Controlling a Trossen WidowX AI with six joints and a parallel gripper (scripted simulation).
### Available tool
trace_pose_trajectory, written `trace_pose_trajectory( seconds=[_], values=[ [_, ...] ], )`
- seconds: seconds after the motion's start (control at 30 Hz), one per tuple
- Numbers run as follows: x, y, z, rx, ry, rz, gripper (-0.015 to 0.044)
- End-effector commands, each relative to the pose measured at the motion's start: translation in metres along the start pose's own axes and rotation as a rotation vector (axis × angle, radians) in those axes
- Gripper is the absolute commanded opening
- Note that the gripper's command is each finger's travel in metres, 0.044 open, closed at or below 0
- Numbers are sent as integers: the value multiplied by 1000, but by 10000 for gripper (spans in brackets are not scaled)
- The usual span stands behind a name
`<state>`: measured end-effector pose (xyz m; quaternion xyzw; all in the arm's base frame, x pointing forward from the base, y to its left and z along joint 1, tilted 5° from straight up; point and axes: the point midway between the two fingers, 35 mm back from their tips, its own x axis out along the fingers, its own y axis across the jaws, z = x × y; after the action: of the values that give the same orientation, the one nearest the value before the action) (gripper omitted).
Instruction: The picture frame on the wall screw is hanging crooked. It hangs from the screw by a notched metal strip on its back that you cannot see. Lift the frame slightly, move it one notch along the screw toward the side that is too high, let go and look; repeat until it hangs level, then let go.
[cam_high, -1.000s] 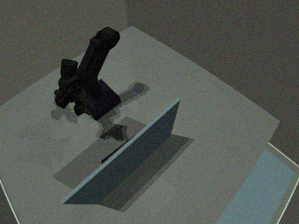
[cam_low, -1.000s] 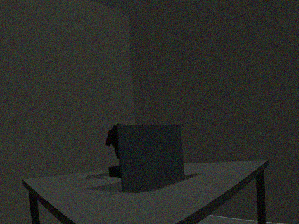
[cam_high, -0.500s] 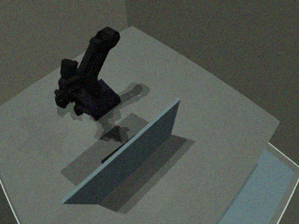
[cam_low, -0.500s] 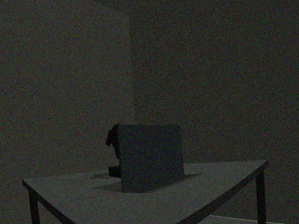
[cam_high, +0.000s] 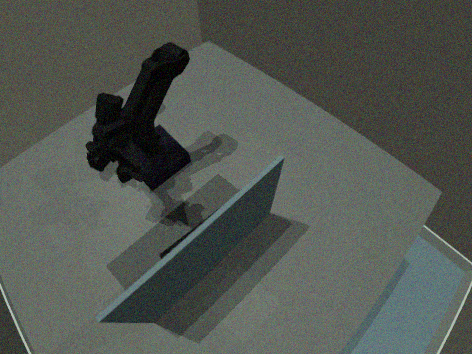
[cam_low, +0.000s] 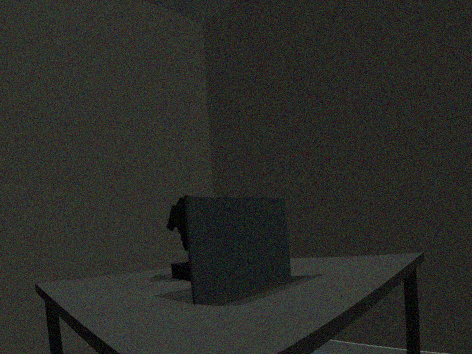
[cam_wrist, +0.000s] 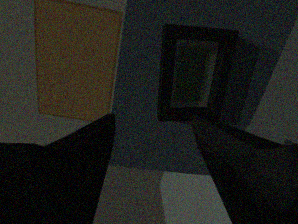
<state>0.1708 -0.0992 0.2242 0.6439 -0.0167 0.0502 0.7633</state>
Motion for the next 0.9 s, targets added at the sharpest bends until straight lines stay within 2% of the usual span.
trace_pose_trajectory(
  seconds=[0.0, 0.33, 0.5, 0.7, 0.87],
  values=[
    [0, -1, -1, 7, 5, -3, 260],
    [4, 0, 1, 1, 2, 13, 260],
    [32, -8, 1, 15, 2, 64, 260],
    [68, -34, -12, 10, 2, 18, 260],
    [72, -38, -14, 6, 4, 6, 260]
  ],
)
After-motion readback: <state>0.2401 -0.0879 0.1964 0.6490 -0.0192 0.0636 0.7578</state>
